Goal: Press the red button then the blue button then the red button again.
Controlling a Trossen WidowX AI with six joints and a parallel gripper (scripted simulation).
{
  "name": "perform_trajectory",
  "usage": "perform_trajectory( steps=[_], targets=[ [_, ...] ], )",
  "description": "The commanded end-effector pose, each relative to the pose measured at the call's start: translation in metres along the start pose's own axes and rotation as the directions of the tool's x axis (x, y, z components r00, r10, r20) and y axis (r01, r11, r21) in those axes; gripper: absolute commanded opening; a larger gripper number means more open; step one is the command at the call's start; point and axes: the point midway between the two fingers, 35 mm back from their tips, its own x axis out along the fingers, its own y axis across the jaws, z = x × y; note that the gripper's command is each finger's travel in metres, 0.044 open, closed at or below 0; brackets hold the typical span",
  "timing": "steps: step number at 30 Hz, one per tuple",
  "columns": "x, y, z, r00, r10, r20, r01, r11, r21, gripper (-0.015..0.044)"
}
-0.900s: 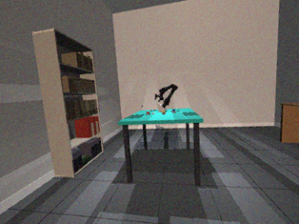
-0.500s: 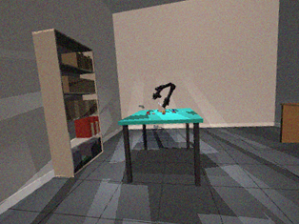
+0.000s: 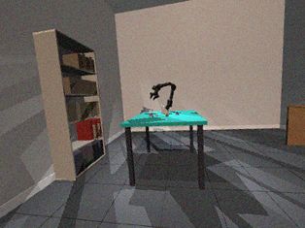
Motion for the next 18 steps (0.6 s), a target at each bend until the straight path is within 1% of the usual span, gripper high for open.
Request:
perform_trajectory(
  steps=[1, 6, 10, 14, 18],
  targets=[
    [0.009, -0.021, -0.067, 0.997, -0.071, -0.003, 0.056, 0.816, -0.576, 0.04],
    [0.018, -0.041, -0.102, 0.993, -0.119, 0.012, 0.077, 0.561, -0.824, 0.04],
    [0.026, -0.06, -0.128, 0.987, -0.157, 0.031, 0.079, 0.307, -0.949, 0.04],
    [0.034, -0.081, -0.152, 0.979, -0.194, 0.056, 0.063, 0.031, -0.998, 0.04],
    [0.042, -0.105, -0.173, 0.97, -0.228, 0.087, 0.029, -0.245, -0.969, 0.04]
  ],
)
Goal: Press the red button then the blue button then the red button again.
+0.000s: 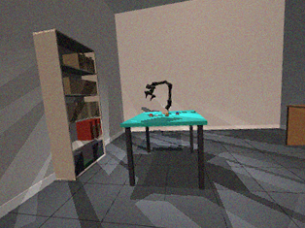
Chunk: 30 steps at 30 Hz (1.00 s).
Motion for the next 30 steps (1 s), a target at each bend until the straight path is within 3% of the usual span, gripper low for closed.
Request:
perform_trajectory(
  steps=[1, 8, 15, 24, 30],
  targets=[
    [0.019, 0.037, -0.056, 0.996, -0.067, -0.053, 0.026, 0.828, -0.559, 0.04],
    [0.042, 0.055, -0.107, 0.985, -0.148, -0.086, -0.005, 0.477, -0.879, 0.04],
    [0.066, 0.063, -0.159, 0.966, -0.238, -0.103, -0.098, 0.035, -0.995, 0.04],
    [0.099, 0.059, -0.226, 0.927, -0.361, -0.102, -0.282, -0.492, -0.824, 0.04],
    [0.119, 0.049, -0.266, 0.895, -0.437, -0.087, -0.404, -0.714, -0.572, 0.04]
  ],
)
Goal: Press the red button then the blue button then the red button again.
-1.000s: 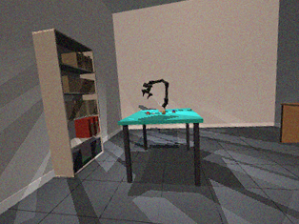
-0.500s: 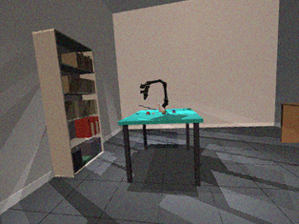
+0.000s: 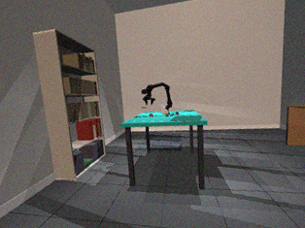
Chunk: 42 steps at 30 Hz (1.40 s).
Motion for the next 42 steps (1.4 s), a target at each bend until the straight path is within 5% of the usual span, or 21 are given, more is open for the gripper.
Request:
perform_trajectory(
  steps=[1, 12, 18, 27, 42],
  targets=[
    [0.031, 0.044, 0.024, 0.995, 0.035, -0.088, -0.071, 0.89, -0.45, 0.04],
    [0.031, 0.044, 0.024, 0.995, 0.035, -0.089, -0.072, 0.889, -0.452, 0.04],
    [0.09, 0.047, 0.019, 0.995, 0.037, -0.089, -0.074, 0.889, -0.453, 0.0242],
    [0.092, 0.047, 0.019, 0.995, 0.037, -0.089, -0.074, 0.889, -0.453, 0.002],
    [0.098, 0.047, 0.019, 0.995, 0.037, -0.089, -0.074, 0.889, -0.453, 0.002]
  ],
)
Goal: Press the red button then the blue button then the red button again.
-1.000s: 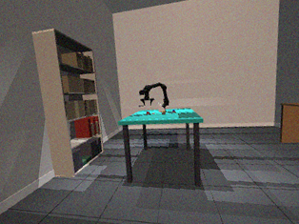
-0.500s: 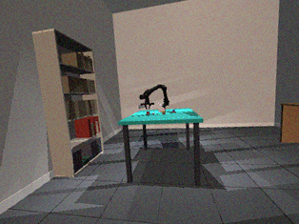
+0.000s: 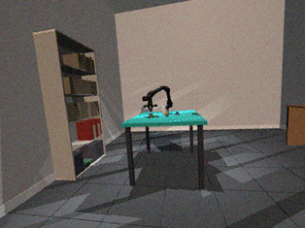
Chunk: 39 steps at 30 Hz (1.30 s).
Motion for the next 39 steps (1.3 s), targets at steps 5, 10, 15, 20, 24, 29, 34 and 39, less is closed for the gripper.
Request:
perform_trajectory(
  steps=[5, 10, 15, 20, 24, 29, 34, 39],
  targets=[
    [0.012, 0.0, 0.0, 1.0, 0.003, 0.003, -0.003, 1.0, 0.004, 0.002],
    [0.021, 0.0, 0.0, 1.0, 0.003, 0.003, -0.003, 1.0, 0.004, 0.002],
    [0.029, 0.001, 0.0, 1.0, 0.004, 0.003, -0.004, 1.0, 0.004, 0.002],
    [0.033, 0.001, 0.0, 1.0, 0.004, 0.003, -0.004, 1.0, 0.004, 0.002],
    [0.033, 0.001, 0.0, 1.0, 0.004, 0.003, -0.004, 1.0, 0.004, 0.002],
    [0.033, 0.001, 0.0, 1.0, 0.004, 0.003, -0.004, 1.0, 0.004, 0.002],
    [0.033, 0.001, 0.0, 1.0, 0.004, 0.003, -0.004, 1.0, 0.004, 0.002],
    [0.009, 0.0, 0.0, 1.0, 0.002, 0.002, -0.002, 1.0, 0.003, 0.002]
  ],
)
